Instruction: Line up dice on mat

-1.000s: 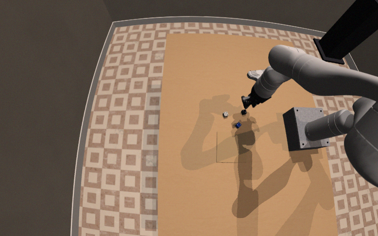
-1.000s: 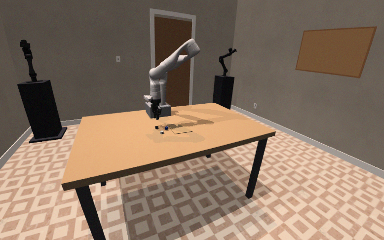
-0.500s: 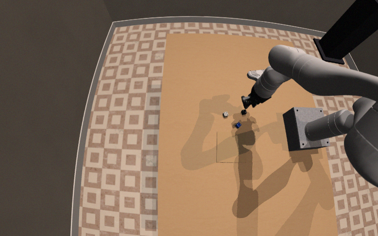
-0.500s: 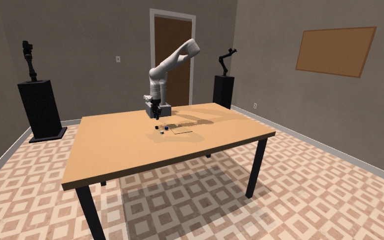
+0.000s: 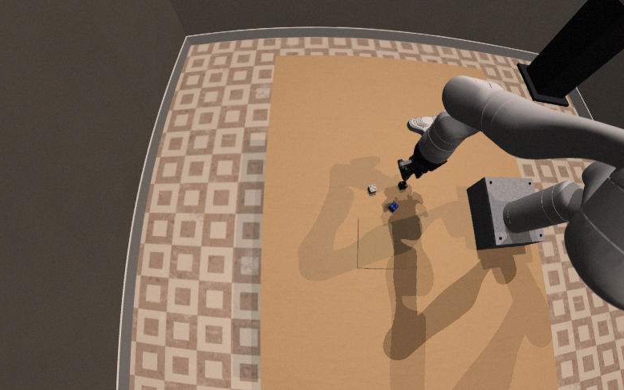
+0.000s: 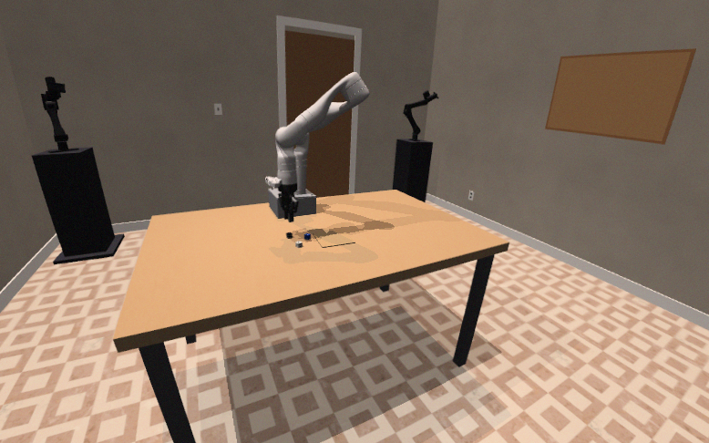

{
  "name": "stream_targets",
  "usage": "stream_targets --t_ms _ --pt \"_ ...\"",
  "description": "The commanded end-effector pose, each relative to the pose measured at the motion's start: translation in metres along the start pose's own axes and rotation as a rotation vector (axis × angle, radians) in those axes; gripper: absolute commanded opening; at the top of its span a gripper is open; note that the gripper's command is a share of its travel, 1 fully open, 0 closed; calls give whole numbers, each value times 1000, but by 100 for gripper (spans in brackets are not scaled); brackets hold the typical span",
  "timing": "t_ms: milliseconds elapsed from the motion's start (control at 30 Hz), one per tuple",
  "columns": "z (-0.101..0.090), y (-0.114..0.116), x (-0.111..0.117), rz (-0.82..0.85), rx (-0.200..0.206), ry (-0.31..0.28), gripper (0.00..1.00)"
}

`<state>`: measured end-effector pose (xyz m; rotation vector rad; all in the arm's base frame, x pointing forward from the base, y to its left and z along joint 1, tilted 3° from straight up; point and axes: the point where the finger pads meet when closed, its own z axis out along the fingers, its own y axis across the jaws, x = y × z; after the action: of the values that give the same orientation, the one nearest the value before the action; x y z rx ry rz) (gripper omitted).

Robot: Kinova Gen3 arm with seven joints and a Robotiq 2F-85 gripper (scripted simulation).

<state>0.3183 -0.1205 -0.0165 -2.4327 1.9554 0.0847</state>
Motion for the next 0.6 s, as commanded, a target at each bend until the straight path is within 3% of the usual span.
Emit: stream_targets --t_ms 0,567 --pt "2 1 0 1 -2 0 35" --pt "24 1 0 1 -2 0 35"
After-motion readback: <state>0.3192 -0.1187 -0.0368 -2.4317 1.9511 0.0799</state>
